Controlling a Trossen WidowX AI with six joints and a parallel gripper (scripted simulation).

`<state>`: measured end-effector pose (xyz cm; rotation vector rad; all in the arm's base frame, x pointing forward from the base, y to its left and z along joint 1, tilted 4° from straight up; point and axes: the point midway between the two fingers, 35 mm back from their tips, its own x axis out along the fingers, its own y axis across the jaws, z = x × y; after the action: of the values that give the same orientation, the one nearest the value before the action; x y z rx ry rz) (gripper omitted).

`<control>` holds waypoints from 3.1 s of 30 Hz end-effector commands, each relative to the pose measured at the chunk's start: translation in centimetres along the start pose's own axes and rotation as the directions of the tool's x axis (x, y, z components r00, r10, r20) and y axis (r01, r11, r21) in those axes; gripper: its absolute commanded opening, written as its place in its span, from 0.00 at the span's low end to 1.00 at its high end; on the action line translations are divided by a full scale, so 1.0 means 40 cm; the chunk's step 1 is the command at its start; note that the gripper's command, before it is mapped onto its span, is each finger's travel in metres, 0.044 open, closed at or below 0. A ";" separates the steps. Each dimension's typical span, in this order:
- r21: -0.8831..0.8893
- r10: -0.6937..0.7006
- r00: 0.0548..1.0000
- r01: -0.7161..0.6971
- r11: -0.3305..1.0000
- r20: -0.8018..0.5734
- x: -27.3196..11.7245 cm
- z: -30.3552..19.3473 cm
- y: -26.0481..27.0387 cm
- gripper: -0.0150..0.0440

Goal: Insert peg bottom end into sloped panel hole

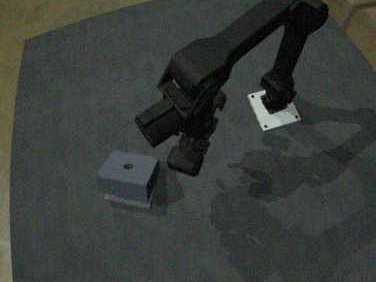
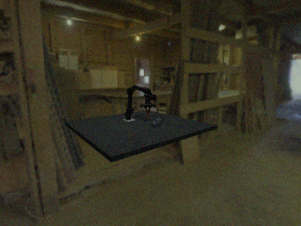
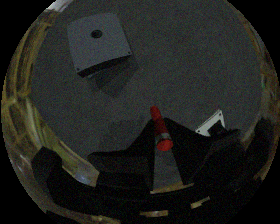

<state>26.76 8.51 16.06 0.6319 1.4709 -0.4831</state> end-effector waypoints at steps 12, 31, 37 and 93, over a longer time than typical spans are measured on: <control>0.010 0.057 0.998 -0.057 0.998 -0.040 -0.014 0.044 0.020 0.25; 0.030 0.135 0.988 -0.133 0.991 -0.078 -0.031 0.109 0.038 0.25; 0.037 0.161 0.983 -0.159 0.987 -0.087 -0.037 0.130 0.042 0.25; 0.081 0.418 0.903 -0.412 0.908 -0.100 -0.098 0.355 0.032 0.25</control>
<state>37.74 0.22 19.75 0.9998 1.3914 -0.1748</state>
